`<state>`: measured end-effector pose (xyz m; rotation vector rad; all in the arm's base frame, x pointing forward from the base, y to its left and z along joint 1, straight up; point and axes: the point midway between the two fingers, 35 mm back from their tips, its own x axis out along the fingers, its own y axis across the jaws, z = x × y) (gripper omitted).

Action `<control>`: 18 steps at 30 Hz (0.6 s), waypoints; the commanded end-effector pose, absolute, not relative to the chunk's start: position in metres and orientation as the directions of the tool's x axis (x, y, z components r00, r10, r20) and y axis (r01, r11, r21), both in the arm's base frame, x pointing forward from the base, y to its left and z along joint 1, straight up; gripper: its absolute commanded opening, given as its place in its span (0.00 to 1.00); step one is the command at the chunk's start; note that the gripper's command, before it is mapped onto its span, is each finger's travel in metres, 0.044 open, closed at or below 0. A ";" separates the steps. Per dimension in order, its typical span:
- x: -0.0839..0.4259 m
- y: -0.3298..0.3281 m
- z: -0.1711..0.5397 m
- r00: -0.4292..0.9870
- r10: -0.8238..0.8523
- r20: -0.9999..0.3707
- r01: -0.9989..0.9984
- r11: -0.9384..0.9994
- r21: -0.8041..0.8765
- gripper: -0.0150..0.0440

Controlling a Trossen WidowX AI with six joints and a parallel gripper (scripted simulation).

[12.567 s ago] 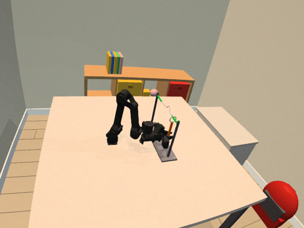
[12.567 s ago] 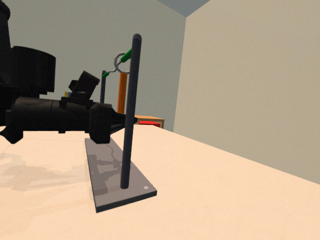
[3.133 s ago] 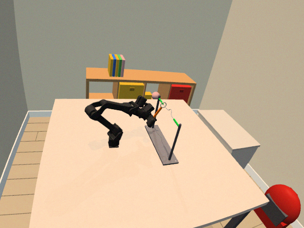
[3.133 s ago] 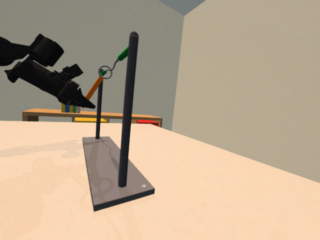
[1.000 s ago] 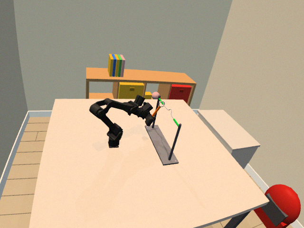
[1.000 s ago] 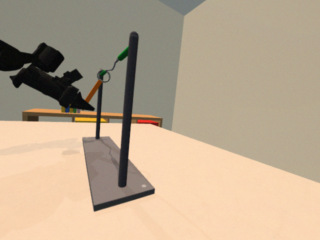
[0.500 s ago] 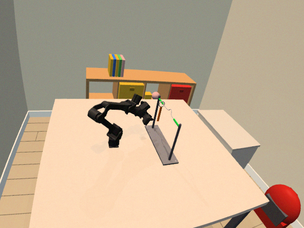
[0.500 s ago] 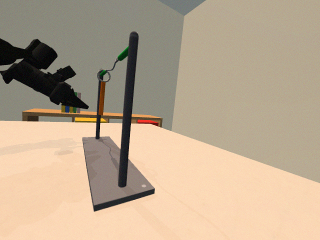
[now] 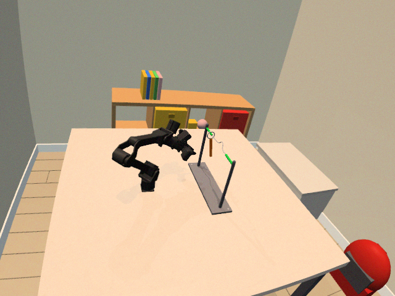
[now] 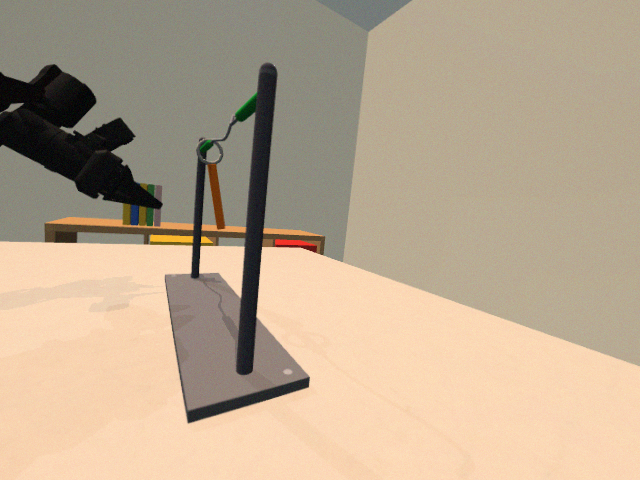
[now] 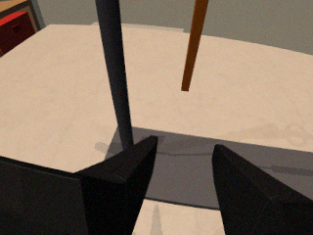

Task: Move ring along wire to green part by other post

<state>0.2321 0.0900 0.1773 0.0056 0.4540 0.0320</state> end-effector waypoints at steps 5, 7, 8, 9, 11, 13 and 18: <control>0.231 0.089 0.180 0.901 0.029 -0.432 -0.024 1.000 0.018 0.53; 0.231 0.089 0.180 0.901 0.029 -0.432 -0.024 1.000 0.018 0.53; 0.231 0.089 0.180 0.901 0.029 -0.432 -0.024 1.000 0.018 0.53; 0.231 0.089 0.180 0.901 0.029 -0.432 -0.024 1.000 0.018 0.53; 0.231 0.089 0.180 0.901 0.029 -0.432 -0.024 1.000 0.018 0.53; 0.231 0.089 0.180 0.901 0.029 -0.432 -0.024 1.000 0.018 0.53; 0.212 0.091 0.187 0.897 0.033 -0.440 -0.029 0.999 0.017 0.70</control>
